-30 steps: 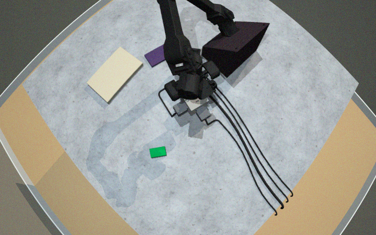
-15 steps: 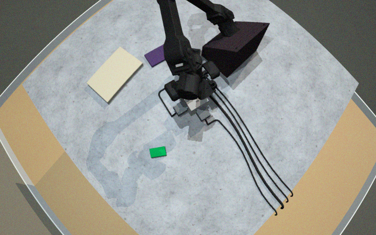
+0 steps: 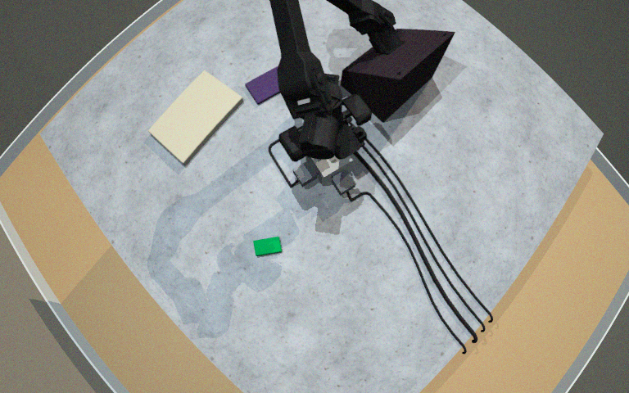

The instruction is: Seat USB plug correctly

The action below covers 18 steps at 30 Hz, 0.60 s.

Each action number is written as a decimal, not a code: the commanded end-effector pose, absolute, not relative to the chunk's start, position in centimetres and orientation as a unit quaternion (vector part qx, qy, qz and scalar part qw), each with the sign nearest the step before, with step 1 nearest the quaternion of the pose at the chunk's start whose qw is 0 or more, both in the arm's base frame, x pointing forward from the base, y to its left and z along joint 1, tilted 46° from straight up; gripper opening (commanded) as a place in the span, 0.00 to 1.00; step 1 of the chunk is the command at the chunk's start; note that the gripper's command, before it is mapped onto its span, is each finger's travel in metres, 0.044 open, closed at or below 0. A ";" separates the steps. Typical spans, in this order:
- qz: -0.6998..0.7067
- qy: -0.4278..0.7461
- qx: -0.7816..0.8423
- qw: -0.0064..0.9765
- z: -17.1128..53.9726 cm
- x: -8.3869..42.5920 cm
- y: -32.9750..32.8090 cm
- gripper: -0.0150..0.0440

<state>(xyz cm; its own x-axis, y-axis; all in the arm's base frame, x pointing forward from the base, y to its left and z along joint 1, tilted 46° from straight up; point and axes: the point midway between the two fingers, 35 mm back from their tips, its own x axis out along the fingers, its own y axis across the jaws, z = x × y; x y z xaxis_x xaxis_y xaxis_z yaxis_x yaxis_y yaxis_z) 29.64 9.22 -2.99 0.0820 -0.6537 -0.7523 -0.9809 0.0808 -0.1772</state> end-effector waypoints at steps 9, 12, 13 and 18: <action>0.226 0.639 -0.640 0.363 -3.2 29.6 9.1 0.25; 0.226 0.639 -0.640 0.363 -3.2 29.6 9.1 0.25; 0.226 0.639 -0.640 0.363 -3.2 29.6 9.1 0.25; 0.226 0.639 -0.640 0.363 -3.2 29.6 9.0 0.25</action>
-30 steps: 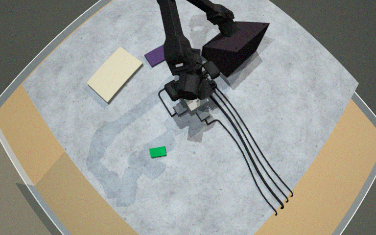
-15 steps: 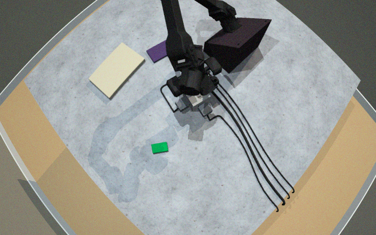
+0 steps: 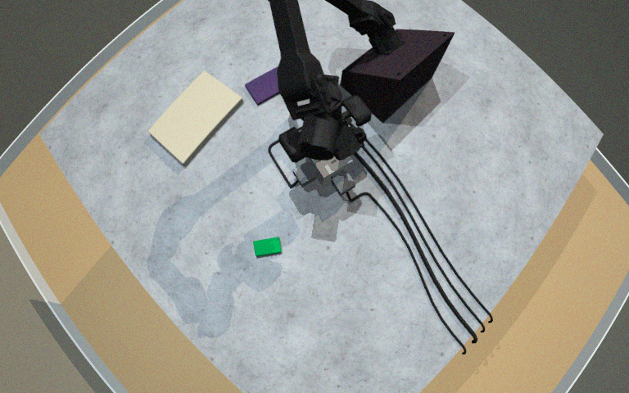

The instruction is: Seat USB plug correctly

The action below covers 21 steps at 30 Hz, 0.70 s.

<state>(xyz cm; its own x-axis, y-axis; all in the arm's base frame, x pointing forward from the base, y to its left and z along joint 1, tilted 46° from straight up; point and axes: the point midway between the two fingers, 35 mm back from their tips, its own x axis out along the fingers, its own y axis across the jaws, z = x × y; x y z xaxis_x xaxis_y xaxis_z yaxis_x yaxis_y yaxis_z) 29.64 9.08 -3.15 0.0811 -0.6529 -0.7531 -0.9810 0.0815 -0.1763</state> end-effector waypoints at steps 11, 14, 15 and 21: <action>0.226 0.639 -0.640 0.363 -3.3 29.7 8.9 0.25; 0.226 0.639 -0.640 0.363 -3.3 29.7 8.9 0.25; 0.226 0.639 -0.640 0.363 -3.4 29.7 8.9 0.25; 0.226 0.639 -0.640 0.363 -3.4 29.7 8.8 0.25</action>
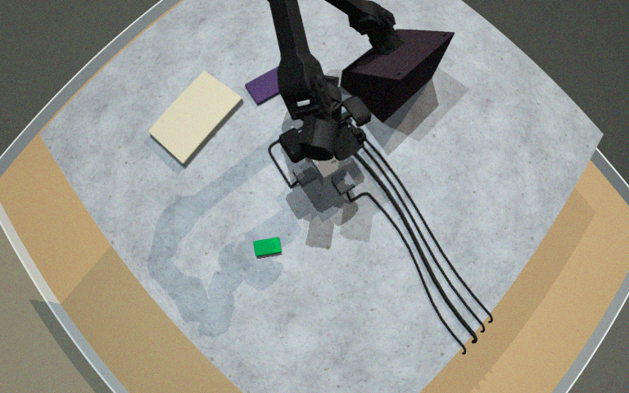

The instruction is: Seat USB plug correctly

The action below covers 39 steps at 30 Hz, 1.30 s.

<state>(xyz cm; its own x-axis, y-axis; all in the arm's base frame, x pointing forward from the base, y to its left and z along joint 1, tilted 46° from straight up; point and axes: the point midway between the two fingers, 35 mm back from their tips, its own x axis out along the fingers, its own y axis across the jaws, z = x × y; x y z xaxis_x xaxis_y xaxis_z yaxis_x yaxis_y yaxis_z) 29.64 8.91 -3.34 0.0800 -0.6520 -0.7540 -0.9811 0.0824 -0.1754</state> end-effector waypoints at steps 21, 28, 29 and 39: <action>0.226 0.639 -0.640 0.363 -3.6 29.7 8.7 0.25; 0.226 0.639 -0.640 0.363 -3.6 29.7 8.6 0.25; 0.226 0.639 -0.640 0.363 -3.6 29.7 8.6 0.25; 0.226 0.639 -0.640 0.363 -3.7 29.7 8.5 0.25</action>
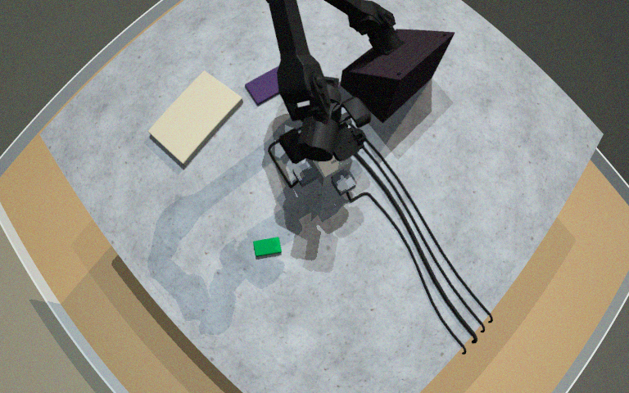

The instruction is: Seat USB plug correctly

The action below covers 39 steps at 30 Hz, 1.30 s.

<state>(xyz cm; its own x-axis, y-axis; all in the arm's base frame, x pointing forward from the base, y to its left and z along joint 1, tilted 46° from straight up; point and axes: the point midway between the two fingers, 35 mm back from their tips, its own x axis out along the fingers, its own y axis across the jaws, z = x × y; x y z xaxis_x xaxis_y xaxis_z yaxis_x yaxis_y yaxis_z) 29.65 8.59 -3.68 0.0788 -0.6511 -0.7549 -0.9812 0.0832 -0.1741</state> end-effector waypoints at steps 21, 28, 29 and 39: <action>0.226 0.639 -0.640 0.363 -3.9 29.7 8.3 0.25; 0.226 0.639 -0.640 0.363 -4.0 29.7 8.3 0.25; 0.226 0.639 -0.640 0.363 -4.0 29.7 8.3 0.25; 0.226 0.639 -0.640 0.363 -4.1 29.7 8.2 0.25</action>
<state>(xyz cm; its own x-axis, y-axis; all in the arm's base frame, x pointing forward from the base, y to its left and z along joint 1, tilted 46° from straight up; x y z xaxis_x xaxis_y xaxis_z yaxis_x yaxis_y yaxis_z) 29.66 8.42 -3.98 0.0820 -0.6497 -0.7558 -0.9814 0.0794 -0.1748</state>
